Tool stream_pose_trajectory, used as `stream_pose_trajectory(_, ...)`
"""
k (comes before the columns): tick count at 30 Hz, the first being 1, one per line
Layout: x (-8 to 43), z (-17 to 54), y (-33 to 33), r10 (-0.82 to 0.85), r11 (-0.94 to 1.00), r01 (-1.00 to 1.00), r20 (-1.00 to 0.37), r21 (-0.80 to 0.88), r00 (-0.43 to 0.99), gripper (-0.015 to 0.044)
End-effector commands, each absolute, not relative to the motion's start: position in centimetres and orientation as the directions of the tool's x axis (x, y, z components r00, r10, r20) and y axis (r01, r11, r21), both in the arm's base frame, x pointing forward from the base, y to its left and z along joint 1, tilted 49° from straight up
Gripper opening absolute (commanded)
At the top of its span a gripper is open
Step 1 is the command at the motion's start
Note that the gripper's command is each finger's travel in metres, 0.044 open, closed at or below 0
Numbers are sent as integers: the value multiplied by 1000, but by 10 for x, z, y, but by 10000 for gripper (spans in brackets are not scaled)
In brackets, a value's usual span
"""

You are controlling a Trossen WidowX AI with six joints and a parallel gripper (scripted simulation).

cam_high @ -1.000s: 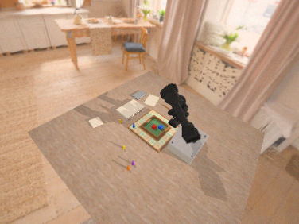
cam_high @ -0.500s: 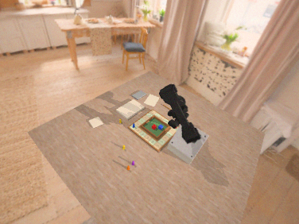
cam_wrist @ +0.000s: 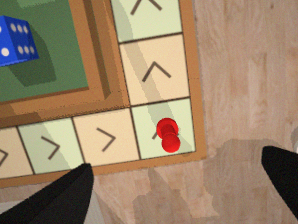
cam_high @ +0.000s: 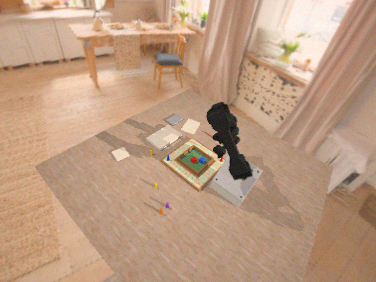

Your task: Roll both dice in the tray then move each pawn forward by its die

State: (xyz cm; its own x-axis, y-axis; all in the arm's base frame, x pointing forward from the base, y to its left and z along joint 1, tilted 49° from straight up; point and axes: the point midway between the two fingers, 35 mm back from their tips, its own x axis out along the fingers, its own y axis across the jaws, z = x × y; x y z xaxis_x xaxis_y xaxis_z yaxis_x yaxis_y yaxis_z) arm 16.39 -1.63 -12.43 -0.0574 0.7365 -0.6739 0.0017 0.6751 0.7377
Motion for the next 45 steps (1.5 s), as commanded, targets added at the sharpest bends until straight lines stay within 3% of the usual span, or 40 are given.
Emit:
stream_pose_trajectory(1, 165, -120, -19, 734, 676, -10, -675, 736, -71, 387)
stream_pose_trajectory(8, 217, -110, -14, 685, 716, -103, -724, 690, -83, 204)
stream_pose_trajectory(15, 289, -75, 14, 679, 720, -137, -732, 680, -59, 200)
stream_pose_trajectory(24, 364, 14, 106, 721, 668, -216, -691, 712, -50, 200)
stream_pose_trajectory(31, 374, 53, 148, 746, 639, -211, -662, 740, -65, 200)
stream_pose_trajectory(45, 373, 43, 161, 747, 638, -211, -662, 740, -65, 200)
